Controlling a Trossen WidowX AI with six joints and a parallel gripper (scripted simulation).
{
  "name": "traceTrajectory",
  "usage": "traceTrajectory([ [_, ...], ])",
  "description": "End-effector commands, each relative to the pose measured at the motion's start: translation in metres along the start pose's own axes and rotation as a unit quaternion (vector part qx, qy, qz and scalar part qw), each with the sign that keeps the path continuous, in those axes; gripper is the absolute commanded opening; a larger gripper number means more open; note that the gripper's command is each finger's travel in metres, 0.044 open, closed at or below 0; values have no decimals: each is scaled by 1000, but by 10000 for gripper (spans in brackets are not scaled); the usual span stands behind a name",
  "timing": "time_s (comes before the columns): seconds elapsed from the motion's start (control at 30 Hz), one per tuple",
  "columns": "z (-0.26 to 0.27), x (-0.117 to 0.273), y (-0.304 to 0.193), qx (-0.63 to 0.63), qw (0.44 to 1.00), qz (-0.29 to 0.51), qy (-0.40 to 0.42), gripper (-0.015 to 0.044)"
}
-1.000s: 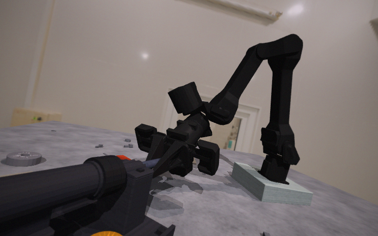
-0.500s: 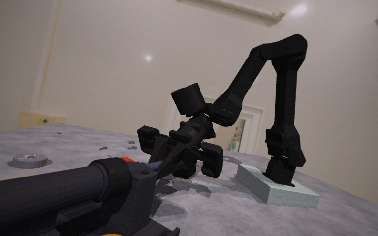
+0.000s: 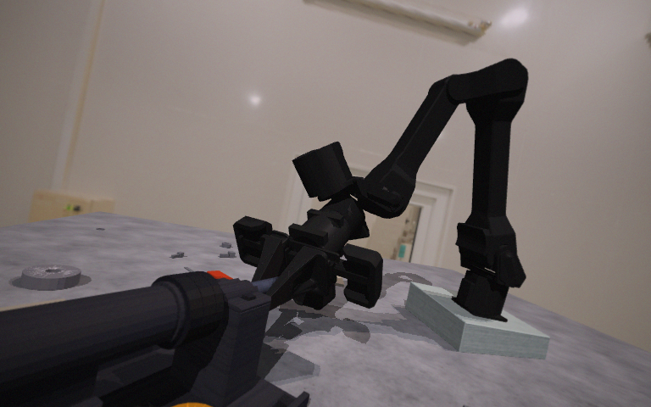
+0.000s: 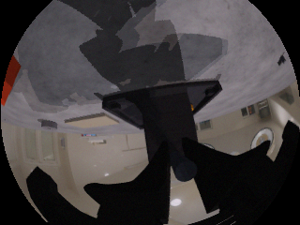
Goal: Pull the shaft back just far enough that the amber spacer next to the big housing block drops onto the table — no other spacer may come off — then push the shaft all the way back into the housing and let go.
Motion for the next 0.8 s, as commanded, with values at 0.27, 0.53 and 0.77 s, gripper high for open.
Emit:
traceTrajectory([
  [0.27,0,-4,-3,-1,1000,1,-1,0],
  [0.53,0,-6,-4,-1,1000,1,-1,0],
  [0.77,0,-8,-5,-1,1000,1,-1,0],
])
Point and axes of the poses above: the point midway between the two fingers, 35 mm back from their tips, its own x axis back along the fingers, its own z axis across the jaws, y = z × x, the point moved 2 cm from there along x, back along the fingers, and after that the axes turned 4 degrees about x, right-handed, at the moved point
